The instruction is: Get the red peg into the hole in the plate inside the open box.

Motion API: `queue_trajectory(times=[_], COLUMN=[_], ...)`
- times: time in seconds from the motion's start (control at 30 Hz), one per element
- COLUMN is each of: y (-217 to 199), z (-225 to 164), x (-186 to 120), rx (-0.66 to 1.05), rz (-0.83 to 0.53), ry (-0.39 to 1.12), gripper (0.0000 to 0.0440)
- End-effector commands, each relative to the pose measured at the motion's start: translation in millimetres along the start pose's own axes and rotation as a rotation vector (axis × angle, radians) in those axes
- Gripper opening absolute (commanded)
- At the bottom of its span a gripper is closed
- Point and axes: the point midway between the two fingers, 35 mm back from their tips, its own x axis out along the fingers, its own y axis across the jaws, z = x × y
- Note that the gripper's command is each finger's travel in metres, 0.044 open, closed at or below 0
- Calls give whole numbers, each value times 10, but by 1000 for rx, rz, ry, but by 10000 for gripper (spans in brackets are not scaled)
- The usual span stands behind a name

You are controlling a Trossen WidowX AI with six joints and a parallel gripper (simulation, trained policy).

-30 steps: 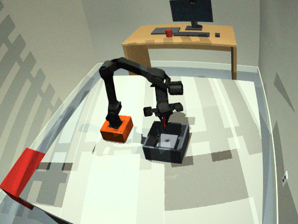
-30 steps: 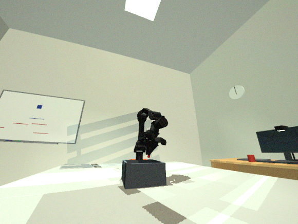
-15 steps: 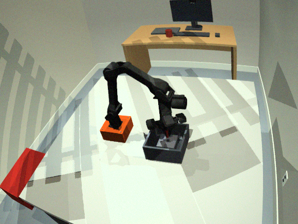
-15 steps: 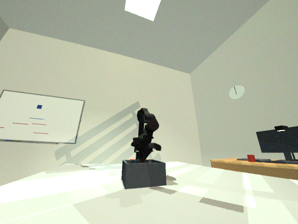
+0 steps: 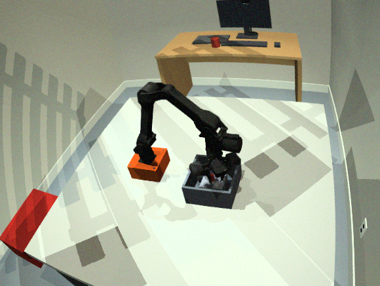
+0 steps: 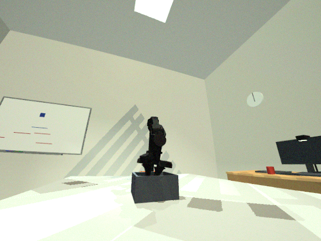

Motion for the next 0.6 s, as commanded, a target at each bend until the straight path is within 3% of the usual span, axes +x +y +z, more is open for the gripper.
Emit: queue_trajectory(times=[0.0,0.2,0.57], y=[65,222,662], z=[63,211,446], x=[-39,-135,-374], rx=[-5,-2,-23], rz=[17,57,207], ry=[20,54,52], gripper=[286,440,440])
